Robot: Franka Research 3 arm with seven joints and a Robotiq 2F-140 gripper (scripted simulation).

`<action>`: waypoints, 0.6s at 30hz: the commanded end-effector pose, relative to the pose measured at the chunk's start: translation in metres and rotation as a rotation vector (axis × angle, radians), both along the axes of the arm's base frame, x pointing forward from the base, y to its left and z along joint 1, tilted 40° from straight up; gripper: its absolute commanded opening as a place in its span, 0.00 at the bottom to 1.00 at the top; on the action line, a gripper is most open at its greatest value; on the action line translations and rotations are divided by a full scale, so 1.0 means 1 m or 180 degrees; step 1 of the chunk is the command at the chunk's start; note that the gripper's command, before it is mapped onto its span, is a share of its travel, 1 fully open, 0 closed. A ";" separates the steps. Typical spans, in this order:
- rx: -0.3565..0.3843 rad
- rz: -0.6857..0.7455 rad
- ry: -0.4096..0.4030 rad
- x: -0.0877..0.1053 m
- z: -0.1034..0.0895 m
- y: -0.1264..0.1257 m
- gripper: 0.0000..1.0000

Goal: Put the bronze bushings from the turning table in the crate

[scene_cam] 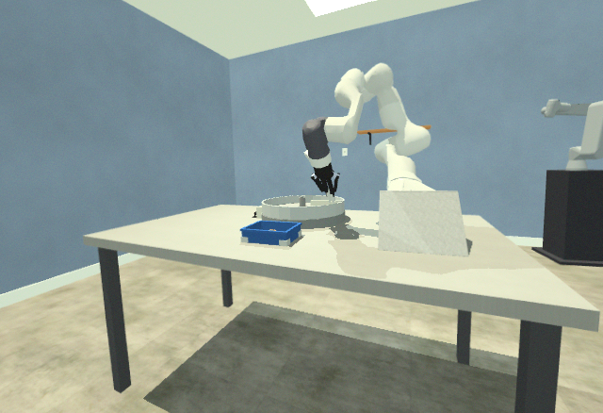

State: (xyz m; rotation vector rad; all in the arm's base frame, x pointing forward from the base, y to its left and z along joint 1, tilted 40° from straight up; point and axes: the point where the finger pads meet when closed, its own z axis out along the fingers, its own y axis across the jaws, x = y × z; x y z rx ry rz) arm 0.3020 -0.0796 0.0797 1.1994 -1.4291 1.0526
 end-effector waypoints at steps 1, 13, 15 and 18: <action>0.0015 0.0005 -0.0044 0.001 -0.007 -0.004 0.06; 0.0015 0.0005 -0.0044 0.001 -0.011 -0.008 0.06; 0.0015 0.0005 -0.0044 0.001 -0.011 -0.008 0.06; 0.0015 0.0005 -0.0044 0.001 -0.011 -0.008 0.06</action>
